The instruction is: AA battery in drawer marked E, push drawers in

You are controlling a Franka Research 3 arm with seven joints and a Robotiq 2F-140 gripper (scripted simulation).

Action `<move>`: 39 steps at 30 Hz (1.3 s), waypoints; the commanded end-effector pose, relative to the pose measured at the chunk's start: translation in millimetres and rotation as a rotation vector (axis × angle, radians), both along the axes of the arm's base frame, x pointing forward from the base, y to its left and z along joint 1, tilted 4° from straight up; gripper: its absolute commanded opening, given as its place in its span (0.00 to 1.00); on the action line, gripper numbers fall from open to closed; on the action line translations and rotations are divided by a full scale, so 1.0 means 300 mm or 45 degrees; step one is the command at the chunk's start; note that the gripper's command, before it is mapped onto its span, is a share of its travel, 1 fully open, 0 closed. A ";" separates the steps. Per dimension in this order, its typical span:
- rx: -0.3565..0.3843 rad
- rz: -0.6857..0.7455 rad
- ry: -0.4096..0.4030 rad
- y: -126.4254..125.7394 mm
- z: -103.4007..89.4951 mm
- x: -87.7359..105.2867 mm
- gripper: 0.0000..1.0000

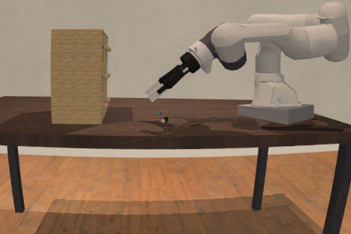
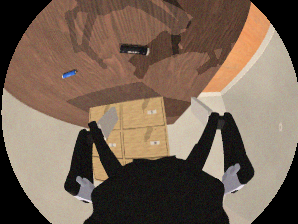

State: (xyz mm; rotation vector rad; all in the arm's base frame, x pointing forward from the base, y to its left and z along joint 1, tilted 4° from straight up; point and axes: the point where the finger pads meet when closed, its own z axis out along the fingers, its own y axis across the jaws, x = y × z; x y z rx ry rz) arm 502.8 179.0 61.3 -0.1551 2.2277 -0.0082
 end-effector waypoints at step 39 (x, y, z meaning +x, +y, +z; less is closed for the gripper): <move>0.000 0.007 0.000 0.017 0.182 -0.007 1.00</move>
